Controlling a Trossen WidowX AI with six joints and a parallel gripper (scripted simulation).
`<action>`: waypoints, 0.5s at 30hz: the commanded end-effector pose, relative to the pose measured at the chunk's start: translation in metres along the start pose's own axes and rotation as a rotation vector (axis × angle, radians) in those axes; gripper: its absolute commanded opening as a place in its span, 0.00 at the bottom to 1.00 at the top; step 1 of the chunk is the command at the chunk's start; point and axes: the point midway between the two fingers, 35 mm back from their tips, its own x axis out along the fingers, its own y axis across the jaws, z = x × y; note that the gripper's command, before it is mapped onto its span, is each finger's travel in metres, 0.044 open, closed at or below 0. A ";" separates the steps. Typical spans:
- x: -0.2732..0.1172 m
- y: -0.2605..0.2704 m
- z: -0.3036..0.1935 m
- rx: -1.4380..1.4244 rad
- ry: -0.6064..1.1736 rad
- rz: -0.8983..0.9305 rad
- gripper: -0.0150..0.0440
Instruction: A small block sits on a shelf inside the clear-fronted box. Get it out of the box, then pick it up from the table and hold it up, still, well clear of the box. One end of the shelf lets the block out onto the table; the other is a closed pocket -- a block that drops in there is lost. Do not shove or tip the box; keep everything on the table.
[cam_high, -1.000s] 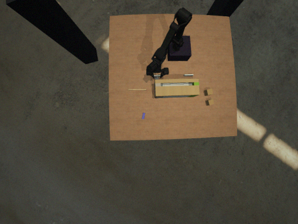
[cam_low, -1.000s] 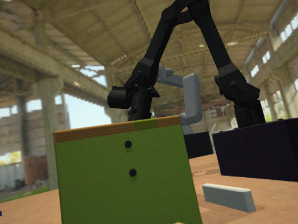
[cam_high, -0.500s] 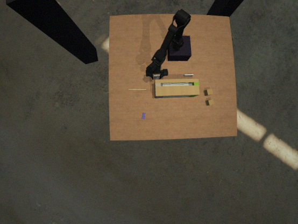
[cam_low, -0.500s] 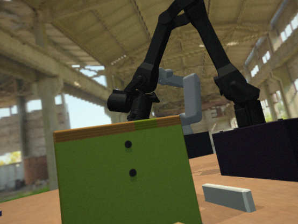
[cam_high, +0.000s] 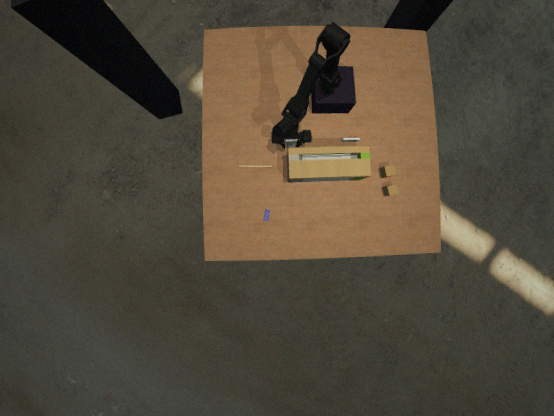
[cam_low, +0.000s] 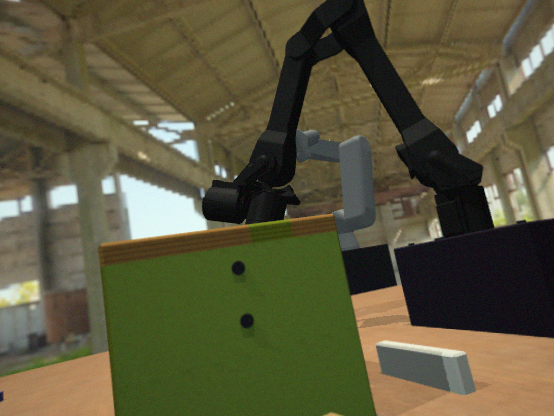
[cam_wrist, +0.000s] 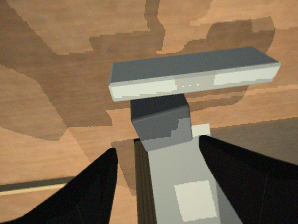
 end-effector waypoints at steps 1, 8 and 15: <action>0.007 -0.002 0.004 0.000 -0.002 -0.007 0.74; 0.016 -0.003 0.010 0.002 -0.001 -0.007 0.74; 0.019 -0.004 0.012 0.002 -0.001 -0.007 0.60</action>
